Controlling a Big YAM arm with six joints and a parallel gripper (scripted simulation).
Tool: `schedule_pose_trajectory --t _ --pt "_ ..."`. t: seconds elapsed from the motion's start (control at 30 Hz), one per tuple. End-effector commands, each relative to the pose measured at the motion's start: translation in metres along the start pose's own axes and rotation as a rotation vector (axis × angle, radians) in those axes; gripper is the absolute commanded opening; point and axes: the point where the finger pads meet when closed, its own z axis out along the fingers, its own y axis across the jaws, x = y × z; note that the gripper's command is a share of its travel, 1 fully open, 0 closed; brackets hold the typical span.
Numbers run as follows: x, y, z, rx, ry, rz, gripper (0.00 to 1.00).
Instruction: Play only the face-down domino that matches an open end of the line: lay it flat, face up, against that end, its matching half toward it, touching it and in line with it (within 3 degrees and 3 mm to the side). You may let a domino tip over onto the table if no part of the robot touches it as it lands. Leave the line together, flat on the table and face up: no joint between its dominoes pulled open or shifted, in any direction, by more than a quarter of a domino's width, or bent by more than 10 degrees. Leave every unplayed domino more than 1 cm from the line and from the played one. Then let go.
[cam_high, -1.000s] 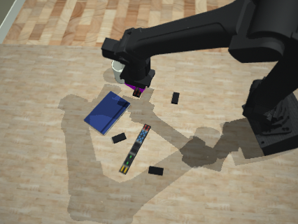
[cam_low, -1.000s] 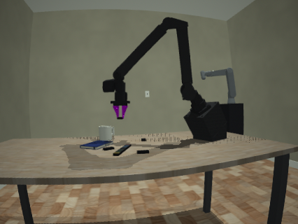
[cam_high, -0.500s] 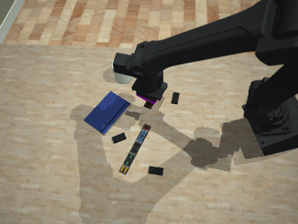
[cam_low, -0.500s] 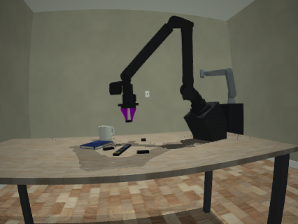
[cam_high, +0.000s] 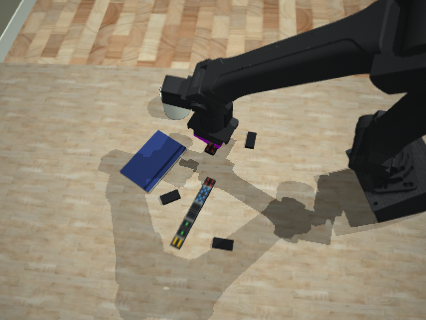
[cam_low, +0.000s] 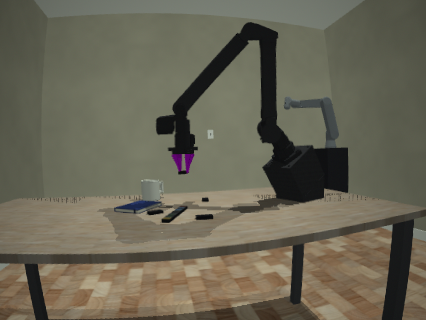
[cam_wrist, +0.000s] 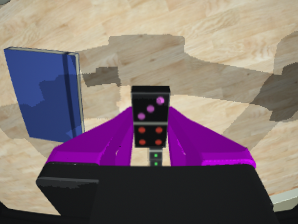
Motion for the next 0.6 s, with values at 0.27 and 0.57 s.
schedule_pose_trajectory --t 0.27,0.57 --pt "0.0018 0.0034 -0.0032 -0.015 0.006 0.000 0.20" --pt "0.0042 0.0040 -0.0050 -0.026 0.016 -0.005 0.20"
